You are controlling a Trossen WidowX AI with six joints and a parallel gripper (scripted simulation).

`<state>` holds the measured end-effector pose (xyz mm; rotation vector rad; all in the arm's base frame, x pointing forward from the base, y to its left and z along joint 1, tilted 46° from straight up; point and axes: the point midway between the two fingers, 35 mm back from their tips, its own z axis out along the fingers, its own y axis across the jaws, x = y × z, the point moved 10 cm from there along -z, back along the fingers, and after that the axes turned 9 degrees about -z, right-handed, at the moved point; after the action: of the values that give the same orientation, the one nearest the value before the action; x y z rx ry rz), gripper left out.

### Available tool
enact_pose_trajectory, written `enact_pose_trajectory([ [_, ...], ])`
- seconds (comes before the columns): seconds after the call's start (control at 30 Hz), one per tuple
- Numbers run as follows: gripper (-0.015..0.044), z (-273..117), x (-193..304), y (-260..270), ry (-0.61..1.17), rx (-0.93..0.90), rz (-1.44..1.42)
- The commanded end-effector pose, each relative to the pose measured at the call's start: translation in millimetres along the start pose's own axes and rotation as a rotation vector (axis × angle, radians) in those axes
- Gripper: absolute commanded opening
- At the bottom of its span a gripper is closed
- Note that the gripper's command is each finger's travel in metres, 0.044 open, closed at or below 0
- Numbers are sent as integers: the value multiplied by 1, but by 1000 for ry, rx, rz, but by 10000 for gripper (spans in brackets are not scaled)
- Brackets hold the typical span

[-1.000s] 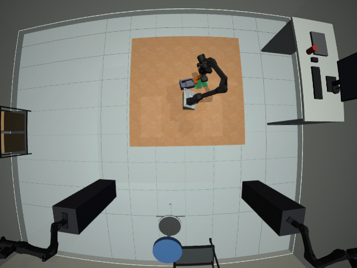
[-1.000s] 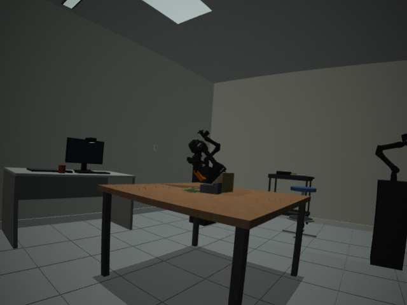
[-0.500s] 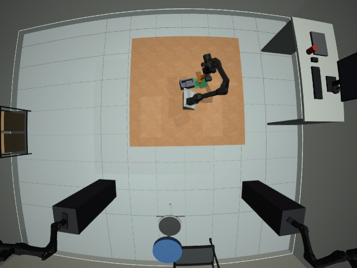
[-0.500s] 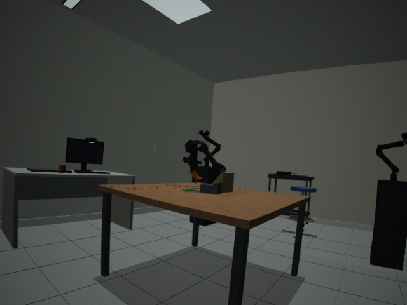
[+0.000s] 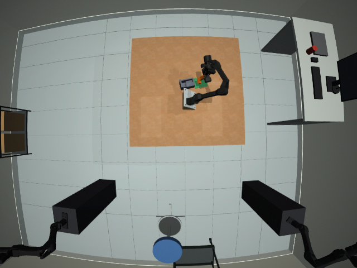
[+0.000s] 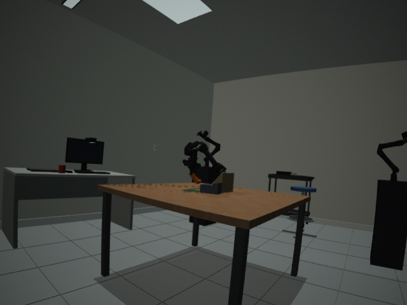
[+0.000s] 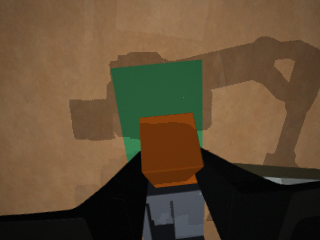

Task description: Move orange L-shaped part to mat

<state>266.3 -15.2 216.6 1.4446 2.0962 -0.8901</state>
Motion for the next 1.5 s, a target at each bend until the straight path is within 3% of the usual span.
enact_pose_trajectory([
  [0.0, 0, 6, 0, -1, -5, 0, -3],
  [1.07, 0, 57, 0, -1, -8, 1, -2],
  [1.47, 0, 57, 0, -1, -5, 0, 1],
])
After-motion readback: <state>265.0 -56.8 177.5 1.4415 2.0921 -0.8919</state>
